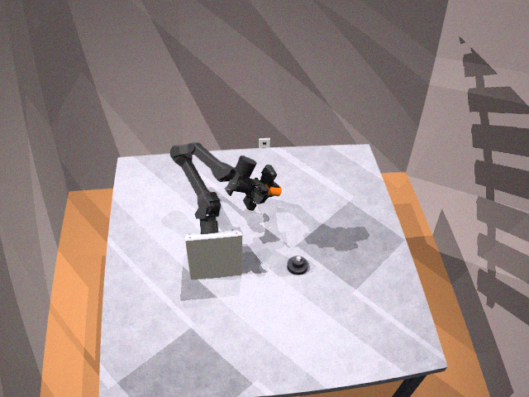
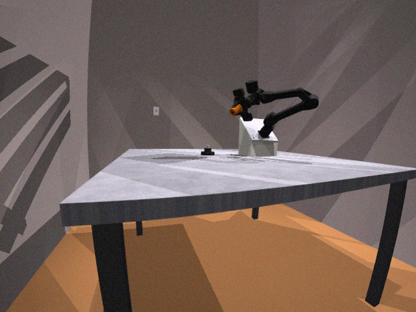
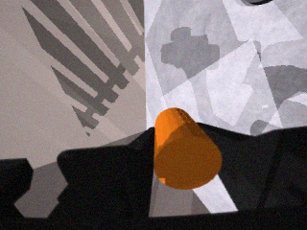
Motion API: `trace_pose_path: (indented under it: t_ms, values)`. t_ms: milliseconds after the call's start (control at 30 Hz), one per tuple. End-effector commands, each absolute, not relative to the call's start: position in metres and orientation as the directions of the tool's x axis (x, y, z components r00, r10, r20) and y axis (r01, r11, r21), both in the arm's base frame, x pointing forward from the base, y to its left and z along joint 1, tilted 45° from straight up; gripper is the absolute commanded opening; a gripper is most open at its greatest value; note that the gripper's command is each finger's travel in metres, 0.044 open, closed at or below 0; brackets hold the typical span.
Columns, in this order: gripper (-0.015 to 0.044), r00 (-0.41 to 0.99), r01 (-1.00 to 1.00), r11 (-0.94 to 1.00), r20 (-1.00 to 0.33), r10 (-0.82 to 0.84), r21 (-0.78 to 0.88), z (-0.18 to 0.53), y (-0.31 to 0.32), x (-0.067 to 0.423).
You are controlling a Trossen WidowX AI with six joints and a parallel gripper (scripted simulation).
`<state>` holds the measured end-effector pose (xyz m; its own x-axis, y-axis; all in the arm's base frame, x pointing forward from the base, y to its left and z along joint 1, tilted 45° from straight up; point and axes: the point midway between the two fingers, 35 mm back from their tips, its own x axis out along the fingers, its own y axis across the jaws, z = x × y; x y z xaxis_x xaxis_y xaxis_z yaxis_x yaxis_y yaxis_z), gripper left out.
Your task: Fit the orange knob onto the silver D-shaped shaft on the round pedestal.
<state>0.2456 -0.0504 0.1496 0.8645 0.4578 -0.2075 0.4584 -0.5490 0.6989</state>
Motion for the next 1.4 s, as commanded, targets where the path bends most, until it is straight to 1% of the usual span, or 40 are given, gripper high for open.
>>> trace_pose_path:
  t_ms: [0,200,600,967,1367]
  values:
    - [0.0000,0.865,0.457,-0.548,-0.207,0.456,0.701,0.147,-0.048,0.246]
    - [0.0000,0.844,0.496,-0.527,-0.240,0.480,0.690,0.144,-0.044,0.248]
    - [0.0000,0.723,0.662,-0.417,-0.385,0.573,0.622,0.131,-0.031,0.257]
    - [0.0000,0.546,0.815,-0.271,-0.523,0.654,0.513,0.119,-0.017,0.265]
    - [0.0000,0.299,0.934,-0.077,-0.643,0.705,0.350,0.105,0.001,0.274]
